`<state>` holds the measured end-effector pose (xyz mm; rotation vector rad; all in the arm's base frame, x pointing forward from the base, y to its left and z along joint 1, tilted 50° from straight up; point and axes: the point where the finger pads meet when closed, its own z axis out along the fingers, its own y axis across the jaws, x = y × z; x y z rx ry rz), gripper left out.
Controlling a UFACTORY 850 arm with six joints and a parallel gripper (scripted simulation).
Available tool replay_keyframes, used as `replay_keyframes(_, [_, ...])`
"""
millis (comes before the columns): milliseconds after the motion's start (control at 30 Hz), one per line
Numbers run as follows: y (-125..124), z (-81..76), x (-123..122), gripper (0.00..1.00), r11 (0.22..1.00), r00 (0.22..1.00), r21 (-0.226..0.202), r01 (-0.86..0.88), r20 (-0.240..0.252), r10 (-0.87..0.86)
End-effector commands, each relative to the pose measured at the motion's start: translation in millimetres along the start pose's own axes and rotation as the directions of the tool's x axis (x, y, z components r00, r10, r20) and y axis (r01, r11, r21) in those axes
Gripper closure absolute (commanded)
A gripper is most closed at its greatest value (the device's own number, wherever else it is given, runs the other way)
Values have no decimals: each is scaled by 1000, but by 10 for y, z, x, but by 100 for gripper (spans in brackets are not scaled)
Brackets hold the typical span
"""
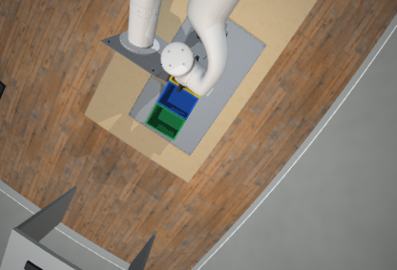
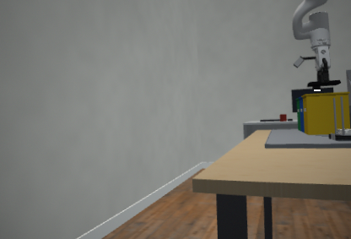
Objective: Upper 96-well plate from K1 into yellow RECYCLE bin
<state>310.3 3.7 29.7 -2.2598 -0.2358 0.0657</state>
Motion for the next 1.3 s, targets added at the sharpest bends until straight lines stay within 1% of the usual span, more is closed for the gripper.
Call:
replay_keyframes(0, [2,-5,5,100,1000,1000,-1,0,-1,0])
replay_keyframes(867, [-9,-5,3,100,1000,1000,-1,0,-1,0])
replay_keyframes(1267, [-11,180,2,100,1000,1000,-1,0,-1,0])
